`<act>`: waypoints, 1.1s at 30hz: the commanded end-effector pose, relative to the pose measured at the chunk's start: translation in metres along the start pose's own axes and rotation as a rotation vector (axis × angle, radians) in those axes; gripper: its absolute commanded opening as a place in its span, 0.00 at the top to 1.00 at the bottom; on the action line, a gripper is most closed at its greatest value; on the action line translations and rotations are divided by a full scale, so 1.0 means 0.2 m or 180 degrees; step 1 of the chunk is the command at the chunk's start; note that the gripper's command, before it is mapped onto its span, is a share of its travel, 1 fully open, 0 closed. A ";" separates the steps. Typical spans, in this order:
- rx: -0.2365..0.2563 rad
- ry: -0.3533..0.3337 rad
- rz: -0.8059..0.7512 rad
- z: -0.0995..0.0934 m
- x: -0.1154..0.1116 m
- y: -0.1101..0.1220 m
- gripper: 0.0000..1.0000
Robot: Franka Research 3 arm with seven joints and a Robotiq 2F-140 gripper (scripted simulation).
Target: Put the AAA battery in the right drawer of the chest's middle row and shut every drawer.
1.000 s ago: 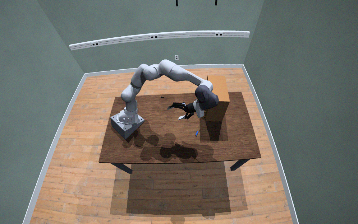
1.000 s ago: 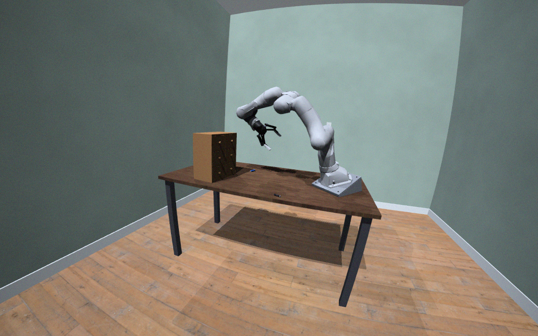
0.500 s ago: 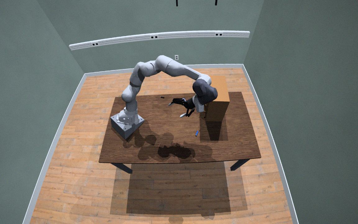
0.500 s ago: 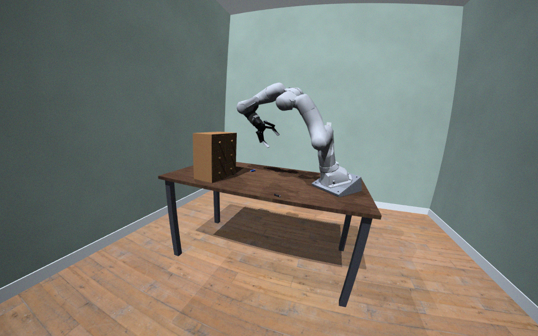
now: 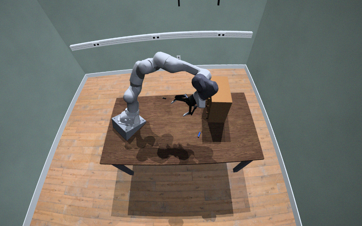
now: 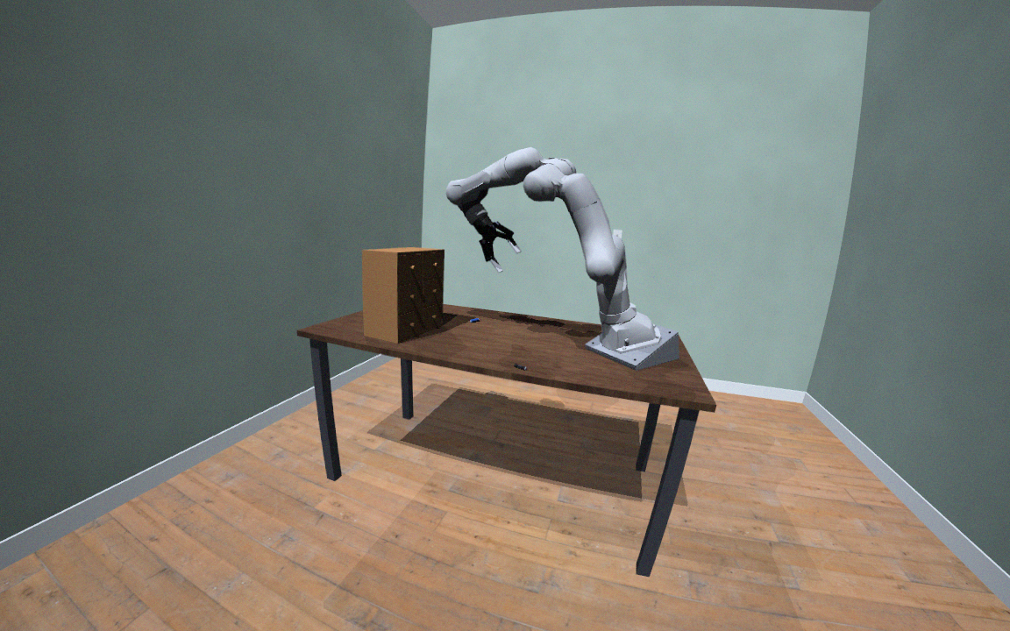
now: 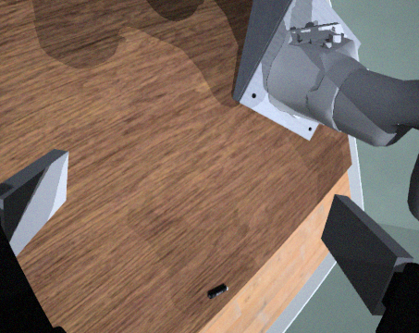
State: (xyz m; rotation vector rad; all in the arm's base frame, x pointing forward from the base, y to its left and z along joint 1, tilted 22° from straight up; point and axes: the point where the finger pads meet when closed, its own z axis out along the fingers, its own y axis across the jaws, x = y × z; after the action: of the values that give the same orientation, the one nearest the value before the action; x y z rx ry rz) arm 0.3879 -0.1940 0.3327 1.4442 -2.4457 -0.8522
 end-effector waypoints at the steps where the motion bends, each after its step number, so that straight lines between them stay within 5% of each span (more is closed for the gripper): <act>1: 0.0135 -0.0036 0.0365 -0.03 -0.02 0.00 0.00; 33: 0.0690 -0.0362 0.1211 -0.17 -0.19 0.13 0.00</act>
State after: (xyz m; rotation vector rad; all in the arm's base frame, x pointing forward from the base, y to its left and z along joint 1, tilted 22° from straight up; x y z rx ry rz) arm 0.3975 -0.1694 0.3771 1.0902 -2.7789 -0.6538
